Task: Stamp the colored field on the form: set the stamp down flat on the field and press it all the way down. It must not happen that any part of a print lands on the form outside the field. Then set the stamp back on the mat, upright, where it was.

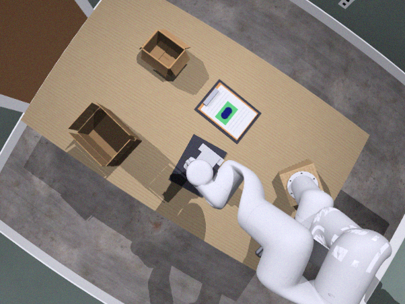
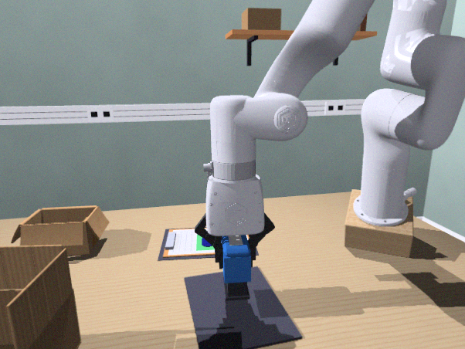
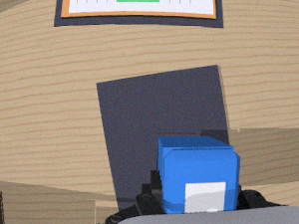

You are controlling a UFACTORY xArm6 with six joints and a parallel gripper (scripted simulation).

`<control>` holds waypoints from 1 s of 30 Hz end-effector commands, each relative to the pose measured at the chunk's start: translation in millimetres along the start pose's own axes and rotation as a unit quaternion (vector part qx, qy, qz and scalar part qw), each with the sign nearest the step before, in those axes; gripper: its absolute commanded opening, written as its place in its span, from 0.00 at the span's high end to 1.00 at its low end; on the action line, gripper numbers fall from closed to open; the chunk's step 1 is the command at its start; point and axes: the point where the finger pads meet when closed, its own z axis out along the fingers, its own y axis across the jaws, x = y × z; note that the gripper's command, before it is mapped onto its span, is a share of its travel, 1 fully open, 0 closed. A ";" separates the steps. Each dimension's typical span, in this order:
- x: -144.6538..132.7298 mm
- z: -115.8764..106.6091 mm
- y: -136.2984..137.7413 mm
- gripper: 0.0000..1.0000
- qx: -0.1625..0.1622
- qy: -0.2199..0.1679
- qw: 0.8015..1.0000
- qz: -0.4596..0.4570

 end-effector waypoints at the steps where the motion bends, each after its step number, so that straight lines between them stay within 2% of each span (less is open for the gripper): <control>1: 4.5 -1.0 -2.1 0.71 0.002 -0.001 1.000 0.000; 16: 4.7 1.4 -2.1 0.71 0.002 -0.001 1.000 0.000; 30: 5.0 30.6 -2.2 0.71 0.002 -0.001 1.000 0.000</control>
